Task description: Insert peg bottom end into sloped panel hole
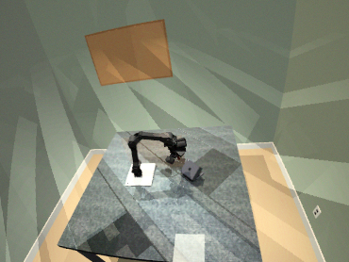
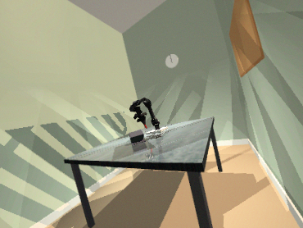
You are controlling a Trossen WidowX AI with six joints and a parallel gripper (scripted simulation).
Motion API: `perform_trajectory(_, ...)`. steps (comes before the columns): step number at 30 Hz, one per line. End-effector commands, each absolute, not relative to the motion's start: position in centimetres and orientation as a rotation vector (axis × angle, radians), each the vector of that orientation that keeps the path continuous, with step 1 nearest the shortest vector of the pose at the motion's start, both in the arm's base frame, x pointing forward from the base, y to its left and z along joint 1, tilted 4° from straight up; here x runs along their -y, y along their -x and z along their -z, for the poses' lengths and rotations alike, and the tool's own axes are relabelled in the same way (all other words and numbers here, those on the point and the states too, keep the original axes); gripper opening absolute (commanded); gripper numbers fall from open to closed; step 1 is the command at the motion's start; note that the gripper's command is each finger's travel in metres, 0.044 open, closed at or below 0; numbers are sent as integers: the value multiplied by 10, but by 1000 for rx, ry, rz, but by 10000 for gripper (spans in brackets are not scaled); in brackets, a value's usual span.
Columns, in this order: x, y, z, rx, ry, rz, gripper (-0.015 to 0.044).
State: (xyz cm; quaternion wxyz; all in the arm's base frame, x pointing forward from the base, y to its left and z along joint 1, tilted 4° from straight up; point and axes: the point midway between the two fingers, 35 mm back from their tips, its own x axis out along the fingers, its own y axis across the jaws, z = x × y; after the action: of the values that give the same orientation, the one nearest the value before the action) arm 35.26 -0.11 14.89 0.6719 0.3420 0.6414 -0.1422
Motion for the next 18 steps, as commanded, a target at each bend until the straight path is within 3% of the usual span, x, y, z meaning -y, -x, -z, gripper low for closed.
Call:
perform_trajectory(1, 6, -355, -152, -1431, -783, 307, 0)
perform_trajectory(18, 29, -358, -158, -1382, -849, 297, 0)
